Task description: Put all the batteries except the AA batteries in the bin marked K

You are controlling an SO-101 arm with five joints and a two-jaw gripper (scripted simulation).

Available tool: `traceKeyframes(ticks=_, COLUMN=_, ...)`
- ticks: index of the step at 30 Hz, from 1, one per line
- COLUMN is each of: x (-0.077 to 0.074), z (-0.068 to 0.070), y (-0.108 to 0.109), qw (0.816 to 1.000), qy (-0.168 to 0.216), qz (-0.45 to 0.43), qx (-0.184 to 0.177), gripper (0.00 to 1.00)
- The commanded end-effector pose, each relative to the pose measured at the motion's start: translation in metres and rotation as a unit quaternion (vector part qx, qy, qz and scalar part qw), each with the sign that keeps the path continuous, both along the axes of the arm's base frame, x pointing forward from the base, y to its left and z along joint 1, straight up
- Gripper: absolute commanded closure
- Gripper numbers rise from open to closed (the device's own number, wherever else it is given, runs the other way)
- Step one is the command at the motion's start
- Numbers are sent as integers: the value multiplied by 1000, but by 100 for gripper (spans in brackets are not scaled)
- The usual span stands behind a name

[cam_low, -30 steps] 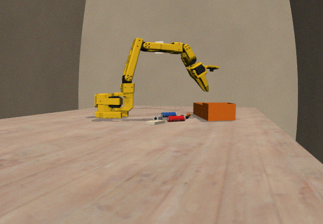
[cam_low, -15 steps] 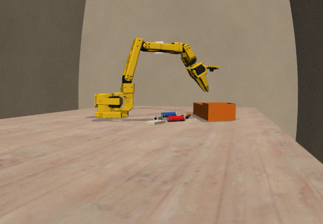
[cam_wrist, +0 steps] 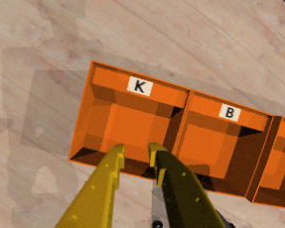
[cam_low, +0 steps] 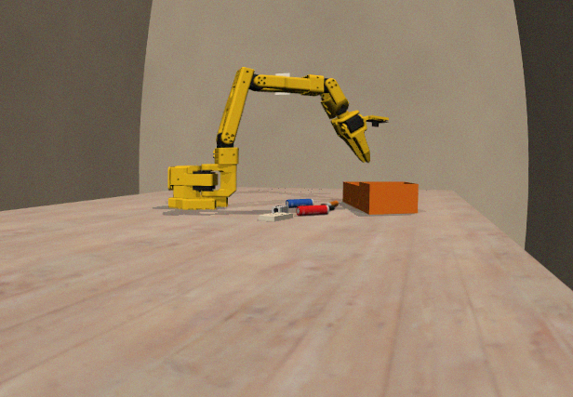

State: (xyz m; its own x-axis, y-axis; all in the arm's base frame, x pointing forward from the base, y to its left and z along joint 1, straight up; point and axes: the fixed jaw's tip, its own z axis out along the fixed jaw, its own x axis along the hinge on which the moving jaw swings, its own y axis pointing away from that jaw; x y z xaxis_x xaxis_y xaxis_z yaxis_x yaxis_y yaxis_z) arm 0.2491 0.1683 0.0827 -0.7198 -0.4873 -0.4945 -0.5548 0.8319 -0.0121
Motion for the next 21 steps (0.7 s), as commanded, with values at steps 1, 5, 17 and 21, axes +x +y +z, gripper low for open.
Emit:
traceKeyframes(ticks=1, x=3, z=15, y=5, qw=1000, qy=-22, qz=1, qx=17, gripper=93)
traceKeyframes(ticks=5, x=3, z=18, y=5, qw=1000, qy=-22, qz=1, qx=17, gripper=93)
traceKeyframes(ticks=17, x=-15, z=68, y=-7, qw=1000, qy=-22, qz=1, qx=17, gripper=93)
traceKeyframes(ticks=21, x=-18, z=73, y=-9, qw=1000, qy=-22, qz=1, qx=17, gripper=93)
